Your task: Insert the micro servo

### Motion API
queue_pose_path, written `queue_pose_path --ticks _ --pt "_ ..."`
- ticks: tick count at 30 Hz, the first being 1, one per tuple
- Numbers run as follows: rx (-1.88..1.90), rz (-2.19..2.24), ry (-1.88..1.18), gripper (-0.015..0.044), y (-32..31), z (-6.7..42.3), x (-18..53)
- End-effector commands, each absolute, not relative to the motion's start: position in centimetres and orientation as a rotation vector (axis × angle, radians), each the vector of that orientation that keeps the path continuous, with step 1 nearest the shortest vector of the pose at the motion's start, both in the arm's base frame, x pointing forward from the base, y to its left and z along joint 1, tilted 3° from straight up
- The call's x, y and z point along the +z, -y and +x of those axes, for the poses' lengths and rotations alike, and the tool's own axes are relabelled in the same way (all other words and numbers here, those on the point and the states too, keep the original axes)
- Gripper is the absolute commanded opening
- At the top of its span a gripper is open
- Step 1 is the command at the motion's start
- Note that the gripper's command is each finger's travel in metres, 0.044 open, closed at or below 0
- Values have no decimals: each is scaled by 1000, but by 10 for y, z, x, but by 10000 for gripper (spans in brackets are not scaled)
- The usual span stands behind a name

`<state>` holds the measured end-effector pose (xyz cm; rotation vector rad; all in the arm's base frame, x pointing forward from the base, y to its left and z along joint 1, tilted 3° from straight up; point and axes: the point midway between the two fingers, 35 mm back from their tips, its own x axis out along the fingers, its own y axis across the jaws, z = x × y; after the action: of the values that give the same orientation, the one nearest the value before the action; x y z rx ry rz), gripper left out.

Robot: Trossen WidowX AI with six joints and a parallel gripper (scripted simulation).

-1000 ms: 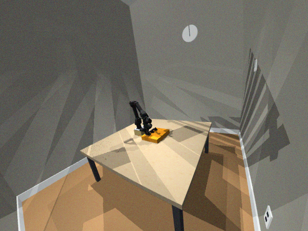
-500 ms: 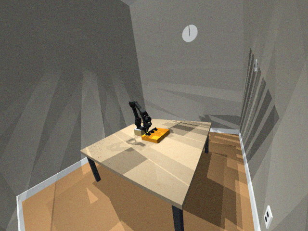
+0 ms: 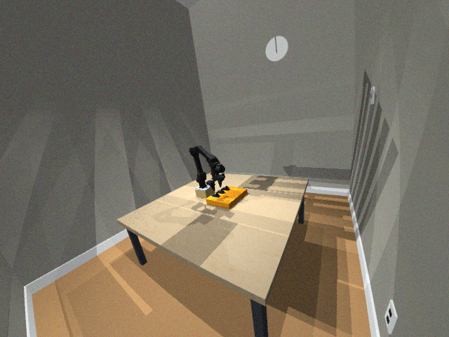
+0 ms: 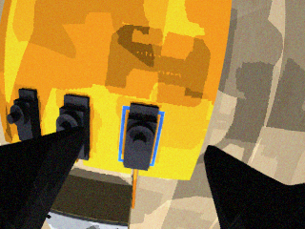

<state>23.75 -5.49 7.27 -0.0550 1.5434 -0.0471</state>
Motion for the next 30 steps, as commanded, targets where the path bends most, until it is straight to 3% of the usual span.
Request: queue_pose_path --ticks 1,6,14,30 --pt "-47 -53 -1548 440 52 268 91" --pt "-47 -52 -1547 440 48 296 108" --pt "-46 -56 -1529 440 46 283 154" --pt "-46 -56 -1529 440 46 283 154"
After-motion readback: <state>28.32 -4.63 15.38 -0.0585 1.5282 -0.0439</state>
